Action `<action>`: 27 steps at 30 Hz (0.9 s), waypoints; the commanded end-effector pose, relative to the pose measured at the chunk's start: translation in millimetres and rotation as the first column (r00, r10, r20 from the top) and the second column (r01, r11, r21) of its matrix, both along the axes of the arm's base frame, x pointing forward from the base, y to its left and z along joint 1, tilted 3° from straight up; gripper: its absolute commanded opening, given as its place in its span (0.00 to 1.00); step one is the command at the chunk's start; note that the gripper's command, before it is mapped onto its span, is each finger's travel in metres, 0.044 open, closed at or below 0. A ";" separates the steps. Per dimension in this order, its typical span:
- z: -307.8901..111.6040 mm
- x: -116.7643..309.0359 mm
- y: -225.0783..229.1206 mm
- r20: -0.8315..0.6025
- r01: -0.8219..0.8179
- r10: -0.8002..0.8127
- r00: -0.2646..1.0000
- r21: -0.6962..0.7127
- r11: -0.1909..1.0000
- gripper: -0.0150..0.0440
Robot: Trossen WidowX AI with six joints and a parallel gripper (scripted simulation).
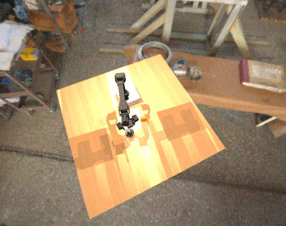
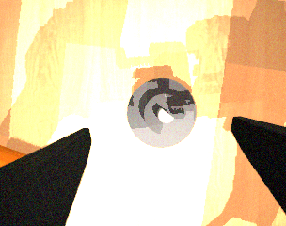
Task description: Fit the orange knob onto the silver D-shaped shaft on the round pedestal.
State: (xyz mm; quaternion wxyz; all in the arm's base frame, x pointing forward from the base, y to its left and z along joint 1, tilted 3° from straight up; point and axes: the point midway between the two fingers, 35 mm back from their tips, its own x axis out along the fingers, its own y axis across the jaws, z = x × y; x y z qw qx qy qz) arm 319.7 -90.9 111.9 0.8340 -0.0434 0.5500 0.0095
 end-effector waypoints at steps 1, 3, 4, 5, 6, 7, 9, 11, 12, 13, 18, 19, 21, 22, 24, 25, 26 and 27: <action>12.9 -2.6 65.5 -0.118 -0.342 0.334 0.935 -0.055 0.938 1.00; 18.8 -9.2 93.9 -0.174 -0.489 0.473 0.864 -0.066 0.870 1.00; 22.0 -13.7 107.6 -0.202 -0.559 0.537 0.819 -0.070 0.826 1.00; 25.3 -18.8 120.8 -0.230 -0.625 0.597 0.769 -0.071 0.777 1.00; 28.7 -24.5 133.6 -0.258 -0.687 0.652 0.713 -0.070 0.723 1.00; 32.3 -30.9 145.8 -0.285 -0.745 0.703 0.652 -0.068 0.664 1.00; 39.8 -45.3 168.7 -0.337 -0.845 0.787 0.517 -0.059 0.531 1.00; 45.0 -55.9 182.3 -0.370 -0.899 0.828 0.421 -0.048 0.435 1.00; 45.7 -57.3 184.0 -0.375 -0.905 0.832 0.408 -0.047 0.423 1.00; 45.7 -57.3 184.0 -0.375 -0.905 0.832 0.408 -0.047 0.423 1.00; 45.7 -57.3 184.0 -0.375 -0.905 0.832 0.408 -0.047 0.423 1.00; 45.7 -57.3 184.0 -0.375 -0.905 0.832 0.408 -0.047 0.423 1.00; 45.7 -57.3 184.0 -0.375 -0.905 0.832 0.408 -0.047 0.423 1.00; 45.7 -57.3 184.0 -0.375 -0.905 0.832 0.408 -0.047 0.423 1.00; 35.5 -53.6 185.1 -0.374 -0.905 0.832 0.409 -0.047 0.423 1.00; 22.6 -49.5 186.2 -0.374 -0.905 0.832 0.409 -0.047 0.423 1.00; 5.6 -45.1 187.4 -0.374 -0.905 0.832 0.409 -0.048 0.423 1.00; -11.6 -41.7 188.1 -0.374 -0.905 0.832 0.409 -0.048 0.423 1.00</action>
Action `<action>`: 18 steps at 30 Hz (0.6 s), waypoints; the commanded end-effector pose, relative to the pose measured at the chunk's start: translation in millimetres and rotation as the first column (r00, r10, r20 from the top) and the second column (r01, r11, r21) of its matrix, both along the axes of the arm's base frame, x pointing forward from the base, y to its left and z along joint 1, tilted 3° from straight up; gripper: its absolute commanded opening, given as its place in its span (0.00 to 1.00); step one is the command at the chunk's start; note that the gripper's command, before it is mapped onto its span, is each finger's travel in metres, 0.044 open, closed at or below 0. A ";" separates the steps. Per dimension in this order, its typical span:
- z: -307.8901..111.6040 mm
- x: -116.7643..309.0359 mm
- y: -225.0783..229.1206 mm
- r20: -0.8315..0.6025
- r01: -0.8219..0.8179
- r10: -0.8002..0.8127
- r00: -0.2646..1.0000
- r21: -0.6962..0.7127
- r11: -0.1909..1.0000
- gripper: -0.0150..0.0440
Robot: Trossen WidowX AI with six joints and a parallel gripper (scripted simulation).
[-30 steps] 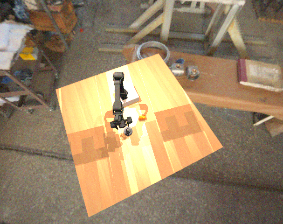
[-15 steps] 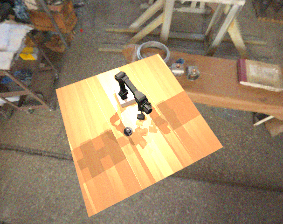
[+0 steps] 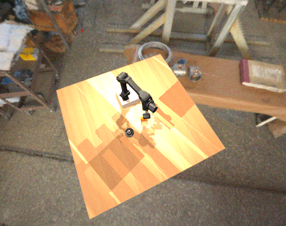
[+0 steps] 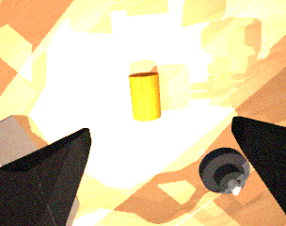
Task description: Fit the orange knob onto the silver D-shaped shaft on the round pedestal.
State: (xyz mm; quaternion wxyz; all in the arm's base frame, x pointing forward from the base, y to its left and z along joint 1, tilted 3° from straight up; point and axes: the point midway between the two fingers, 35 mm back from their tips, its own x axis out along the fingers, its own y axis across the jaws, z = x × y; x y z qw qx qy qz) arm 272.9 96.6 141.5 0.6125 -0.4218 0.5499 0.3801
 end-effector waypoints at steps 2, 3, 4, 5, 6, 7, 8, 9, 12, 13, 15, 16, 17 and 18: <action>-71.1 8.2 0.9 -0.025 -0.008 0.008 1.000 -0.016 1.000 1.00; -78.7 8.5 0.7 -0.025 -0.008 0.008 1.000 -0.016 1.000 1.00; -81.2 8.6 0.7 -0.025 -0.008 0.008 1.000 -0.016 1.000 1.00; -81.2 8.6 0.7 -0.025 -0.008 0.008 1.000 -0.016 1.000 1.00; -81.3 7.4 0.5 -0.025 -0.008 0.008 1.000 -0.016 1.000 1.00; -81.4 6.6 0.4 -0.026 -0.008 0.008 1.000 -0.016 1.000 1.00; -81.4 6.6 0.4 -0.026 -0.008 0.008 1.000 -0.016 1.000 1.00; -82.8 6.7 0.4 -0.026 -0.008 0.008 1.000 -0.016 1.000 1.00; -100.8 7.4 0.1 -0.026 -0.008 0.008 1.000 -0.016 1.000 1.00; -104.9 7.4 -0.1 -0.026 -0.008 0.008 1.000 -0.016 1.000 1.00; -106.2 7.4 -0.1 -0.026 -0.008 0.008 1.000 -0.016 1.000 1.00; -106.2 7.4 -0.1 -0.026 -0.008 0.008 1.000 -0.016 1.000 1.00; -106.2 7.4 -0.1 -0.026 -0.008 0.008 1.000 -0.016 1.000 1.00; -106.5 7.5 -0.1 -0.026 -0.008 0.008 1.000 -0.016 1.000 1.00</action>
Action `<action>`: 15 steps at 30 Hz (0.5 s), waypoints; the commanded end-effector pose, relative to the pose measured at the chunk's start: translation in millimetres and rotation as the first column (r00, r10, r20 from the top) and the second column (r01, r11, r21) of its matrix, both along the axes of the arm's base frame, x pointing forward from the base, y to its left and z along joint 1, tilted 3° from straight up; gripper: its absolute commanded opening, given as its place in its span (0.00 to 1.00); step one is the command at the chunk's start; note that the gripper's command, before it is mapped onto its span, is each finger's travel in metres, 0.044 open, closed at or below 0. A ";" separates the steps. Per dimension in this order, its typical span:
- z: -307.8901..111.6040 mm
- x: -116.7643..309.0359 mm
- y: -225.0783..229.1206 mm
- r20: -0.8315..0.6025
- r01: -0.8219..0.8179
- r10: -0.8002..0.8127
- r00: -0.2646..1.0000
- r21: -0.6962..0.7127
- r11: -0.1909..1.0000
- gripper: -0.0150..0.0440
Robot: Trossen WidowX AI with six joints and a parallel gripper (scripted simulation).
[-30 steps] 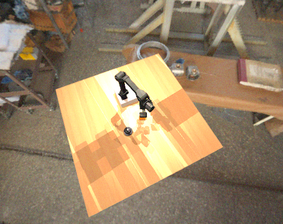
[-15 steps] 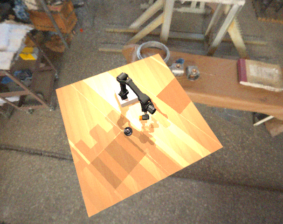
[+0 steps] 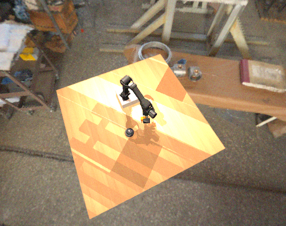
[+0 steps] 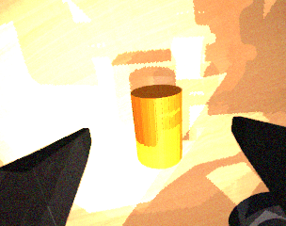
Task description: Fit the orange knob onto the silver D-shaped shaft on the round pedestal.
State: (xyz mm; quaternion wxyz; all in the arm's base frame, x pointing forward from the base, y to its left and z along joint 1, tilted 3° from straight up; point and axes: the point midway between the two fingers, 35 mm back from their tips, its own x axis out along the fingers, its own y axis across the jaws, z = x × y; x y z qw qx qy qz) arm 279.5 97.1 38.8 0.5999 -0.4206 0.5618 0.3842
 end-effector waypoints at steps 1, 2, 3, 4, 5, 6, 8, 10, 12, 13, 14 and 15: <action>-4.6 1.0 -0.6 0.007 -0.005 0.005 1.000 -0.003 1.000 1.00; -5.9 1.1 -0.6 0.007 -0.005 0.005 1.000 -0.003 1.000 1.00; -7.6 1.3 -0.6 0.007 -0.005 0.005 1.000 -0.003 1.000 1.00; -9.3 1.5 -0.6 0.007 -0.005 0.005 1.000 -0.003 1.000 1.00; -10.9 1.7 -0.6 0.007 -0.005 0.005 1.000 -0.003 1.000 1.00; -12.6 1.8 -0.6 0.007 -0.005 0.005 1.000 -0.003 1.000 1.00; -15.9 2.1 -0.6 0.007 -0.005 0.005 1.000 -0.003 1.000 1.00; -19.2 2.3 -0.6 0.007 -0.005 0.005 1.000 -0.003 1.000 1.00; -22.4 2.5 -0.7 0.007 -0.005 0.005 1.000 -0.003 1.000 1.00; -24.1 2.6 -0.7 0.007 -0.005 0.005 1.000 -0.003 1.000 1.00; -25.7 2.7 -0.7 0.007 -0.005 0.005 1.000 -0.003 1.000 1.00; -27.3 2.8 -0.8 0.007 -0.005 0.005 1.000 -0.003 1.000 1.00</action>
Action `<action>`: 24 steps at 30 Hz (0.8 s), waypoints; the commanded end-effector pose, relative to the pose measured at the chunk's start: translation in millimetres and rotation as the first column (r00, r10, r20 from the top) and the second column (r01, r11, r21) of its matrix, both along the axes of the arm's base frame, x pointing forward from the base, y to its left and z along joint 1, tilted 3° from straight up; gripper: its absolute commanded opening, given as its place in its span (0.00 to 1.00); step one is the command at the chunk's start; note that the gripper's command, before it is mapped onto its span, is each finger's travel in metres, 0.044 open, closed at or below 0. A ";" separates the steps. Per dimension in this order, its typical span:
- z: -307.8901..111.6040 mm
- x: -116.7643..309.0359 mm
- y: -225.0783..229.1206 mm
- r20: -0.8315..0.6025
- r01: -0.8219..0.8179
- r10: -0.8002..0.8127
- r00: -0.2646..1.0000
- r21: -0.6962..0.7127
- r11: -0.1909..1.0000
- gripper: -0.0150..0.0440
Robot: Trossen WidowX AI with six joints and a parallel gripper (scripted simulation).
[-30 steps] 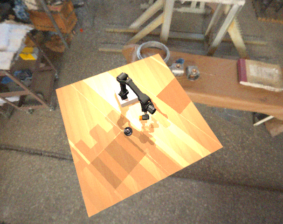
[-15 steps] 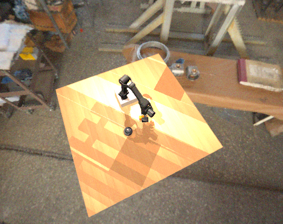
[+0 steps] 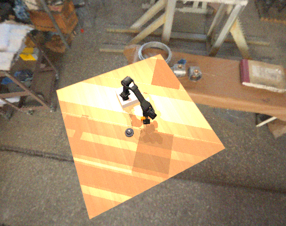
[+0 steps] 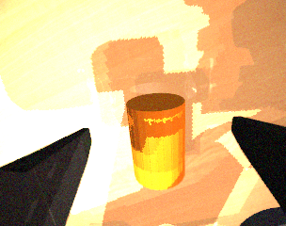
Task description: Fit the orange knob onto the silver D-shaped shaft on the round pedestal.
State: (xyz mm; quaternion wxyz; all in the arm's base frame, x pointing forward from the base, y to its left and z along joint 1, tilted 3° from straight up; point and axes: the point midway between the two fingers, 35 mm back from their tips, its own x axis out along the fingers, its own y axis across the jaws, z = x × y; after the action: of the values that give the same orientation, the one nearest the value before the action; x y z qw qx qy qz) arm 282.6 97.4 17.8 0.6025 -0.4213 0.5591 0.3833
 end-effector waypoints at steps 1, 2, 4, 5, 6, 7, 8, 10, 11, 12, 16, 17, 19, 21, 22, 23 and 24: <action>-8.0 -0.2 -1.1 0.000 -0.005 0.005 1.000 -0.005 1.000 1.00; -9.7 -0.2 -1.1 0.000 -0.005 0.005 1.000 -0.005 1.000 1.00; -12.9 -0.1 -1.2 0.000 -0.005 0.005 1.000 -0.005 1.000 1.00; -14.5 -0.1 -1.3 0.000 -0.005 0.005 1.000 -0.005 1.000 1.00; -16.2 -0.1 -1.3 -0.001 -0.005 0.005 1.000 -0.005 1.000 1.00; -17.8 -0.1 -1.4 -0.001 -0.005 0.005 1.000 -0.005 1.000 1.00; -19.4 -0.1 -1.5 -0.001 -0.005 0.005 1.000 -0.005 1.000 1.00; -22.6 -0.1 -1.6 -0.001 -0.005 0.005 1.000 -0.005 1.000 1.00; -24.3 -0.2 -1.7 -0.001 -0.005 0.005 1.000 -0.006 1.000 1.00; -25.9 -0.2 -1.7 -0.001 -0.005 0.005 1.000 -0.006 1.000 1.00; -28.2 -0.3 -1.9 -0.001 -0.005 0.005 1.000 -0.006 1.000 0.96; -28.2 -0.3 -1.9 -0.001 -0.005 0.005 1.000 -0.006 1.000 0.91; -28.2 -0.3 -1.9 -0.001 -0.005 0.005 1.000 -0.006 1.000 0.82; -28.2 -0.3 -1.9 -0.001 -0.005 0.005 1.000 -0.006 1.000 0.73; -28.2 -0.3 -1.9 -0.001 -0.005 0.005 1.000 -0.006 1.000 0.69; -28.2 -0.3 -1.9 -0.001 -0.005 0.005 1.000 -0.006 1.000 0.66; -28.2 -0.3 -1.9 -0.001 -0.005 0.005 1.000 -0.006 1.000 0.66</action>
State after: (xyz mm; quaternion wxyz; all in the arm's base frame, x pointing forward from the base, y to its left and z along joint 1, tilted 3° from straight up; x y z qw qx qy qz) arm 281.9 96.1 -9.9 0.6012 -0.4211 0.5604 0.3836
